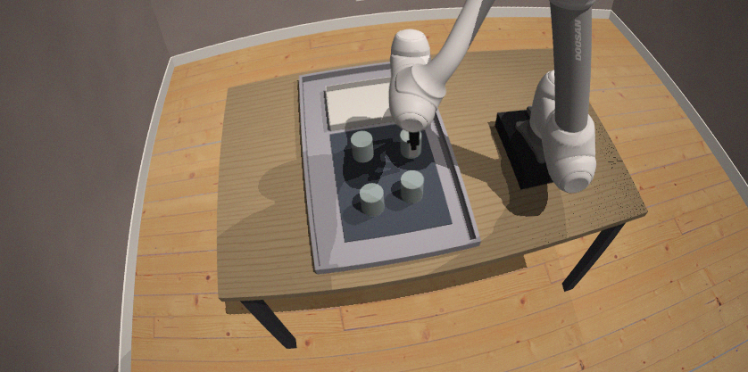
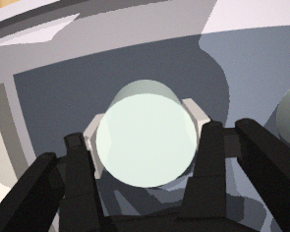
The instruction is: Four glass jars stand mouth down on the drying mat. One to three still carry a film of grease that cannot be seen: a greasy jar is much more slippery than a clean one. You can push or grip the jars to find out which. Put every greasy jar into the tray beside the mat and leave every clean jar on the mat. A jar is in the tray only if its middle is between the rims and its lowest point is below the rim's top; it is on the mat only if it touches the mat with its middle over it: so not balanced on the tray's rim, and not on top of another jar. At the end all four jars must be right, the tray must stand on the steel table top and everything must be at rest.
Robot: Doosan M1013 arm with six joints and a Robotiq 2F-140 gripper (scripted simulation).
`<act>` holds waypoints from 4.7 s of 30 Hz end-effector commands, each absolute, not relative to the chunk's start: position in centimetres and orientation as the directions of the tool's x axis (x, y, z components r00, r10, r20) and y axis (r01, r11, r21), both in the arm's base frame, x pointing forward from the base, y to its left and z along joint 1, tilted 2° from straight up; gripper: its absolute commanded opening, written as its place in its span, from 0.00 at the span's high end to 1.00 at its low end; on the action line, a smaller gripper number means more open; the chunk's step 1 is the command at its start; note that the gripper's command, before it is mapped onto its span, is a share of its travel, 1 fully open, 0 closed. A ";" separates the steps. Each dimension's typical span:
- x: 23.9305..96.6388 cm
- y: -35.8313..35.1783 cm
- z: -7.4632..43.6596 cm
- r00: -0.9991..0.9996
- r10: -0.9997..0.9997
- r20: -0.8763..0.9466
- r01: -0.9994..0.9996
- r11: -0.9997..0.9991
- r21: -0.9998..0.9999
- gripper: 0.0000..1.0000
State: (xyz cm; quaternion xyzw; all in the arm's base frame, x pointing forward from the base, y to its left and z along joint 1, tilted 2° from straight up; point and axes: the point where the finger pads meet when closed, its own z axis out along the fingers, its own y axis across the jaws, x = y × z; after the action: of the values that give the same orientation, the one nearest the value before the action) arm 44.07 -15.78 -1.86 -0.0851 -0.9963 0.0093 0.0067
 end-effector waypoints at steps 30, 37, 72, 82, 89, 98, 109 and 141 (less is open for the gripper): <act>44.0 -15.9 2.4 -0.987 0.161 0.013 0.161 0.987 -0.024 1.00; 44.0 -15.8 4.3 -0.987 0.161 0.013 0.161 0.987 -0.024 1.00; 44.4 -17.0 11.3 -0.987 0.161 0.013 0.161 0.987 -0.024 1.00; 44.9 -19.6 11.4 -0.987 0.161 0.013 0.161 0.987 -0.024 1.00; 45.4 -21.8 11.4 -0.987 0.161 0.013 0.161 0.987 -0.024 1.00; 45.9 -24.1 11.5 -0.987 0.161 0.013 0.161 0.987 -0.024 1.00; 46.6 -27.7 11.5 -0.987 0.161 0.013 0.161 0.987 -0.024 1.00; 48.5 -36.8 11.7 -0.987 0.161 0.013 0.161 0.987 -0.024 1.00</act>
State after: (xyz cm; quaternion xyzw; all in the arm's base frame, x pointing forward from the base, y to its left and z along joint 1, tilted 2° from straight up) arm 48.21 -35.58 11.66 -0.0835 -0.9964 0.0136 0.0069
